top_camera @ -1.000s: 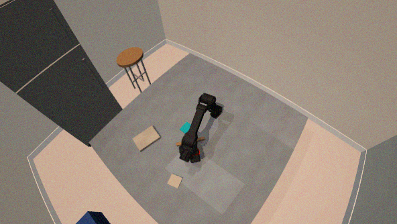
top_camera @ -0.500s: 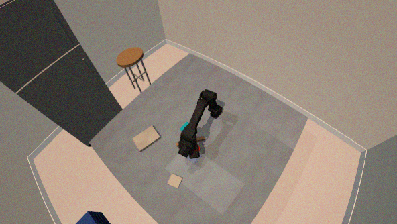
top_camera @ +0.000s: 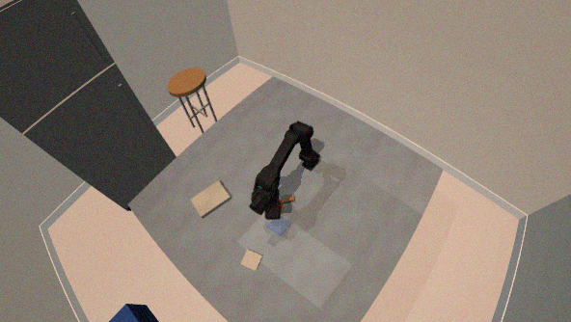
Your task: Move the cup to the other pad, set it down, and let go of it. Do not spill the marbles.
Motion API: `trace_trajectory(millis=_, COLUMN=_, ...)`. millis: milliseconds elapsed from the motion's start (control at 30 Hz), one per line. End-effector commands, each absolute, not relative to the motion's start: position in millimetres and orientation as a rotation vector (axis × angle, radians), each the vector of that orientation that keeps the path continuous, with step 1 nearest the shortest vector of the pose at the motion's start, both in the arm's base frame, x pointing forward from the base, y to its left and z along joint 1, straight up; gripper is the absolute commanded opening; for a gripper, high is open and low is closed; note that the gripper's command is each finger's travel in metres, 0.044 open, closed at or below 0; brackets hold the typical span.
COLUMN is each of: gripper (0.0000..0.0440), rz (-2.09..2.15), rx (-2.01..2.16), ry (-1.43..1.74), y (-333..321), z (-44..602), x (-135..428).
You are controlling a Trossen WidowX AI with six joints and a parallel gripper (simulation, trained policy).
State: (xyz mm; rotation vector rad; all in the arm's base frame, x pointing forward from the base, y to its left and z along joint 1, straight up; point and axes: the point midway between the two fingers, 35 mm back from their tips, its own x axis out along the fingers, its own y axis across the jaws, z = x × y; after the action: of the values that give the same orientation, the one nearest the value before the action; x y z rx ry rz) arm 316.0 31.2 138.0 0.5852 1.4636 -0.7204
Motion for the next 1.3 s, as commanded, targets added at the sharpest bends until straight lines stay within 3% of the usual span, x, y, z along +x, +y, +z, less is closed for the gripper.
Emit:
trace_trajectory(millis=0, gripper=0.0000, rz=-0.738, rx=0.620, ry=1.442, y=22.8, z=143.4, x=315.3)
trace_trajectory(millis=1267, gripper=0.0000, rz=-0.897, rx=0.831, ry=1.250, y=-67.3, z=146.8, x=282.8)
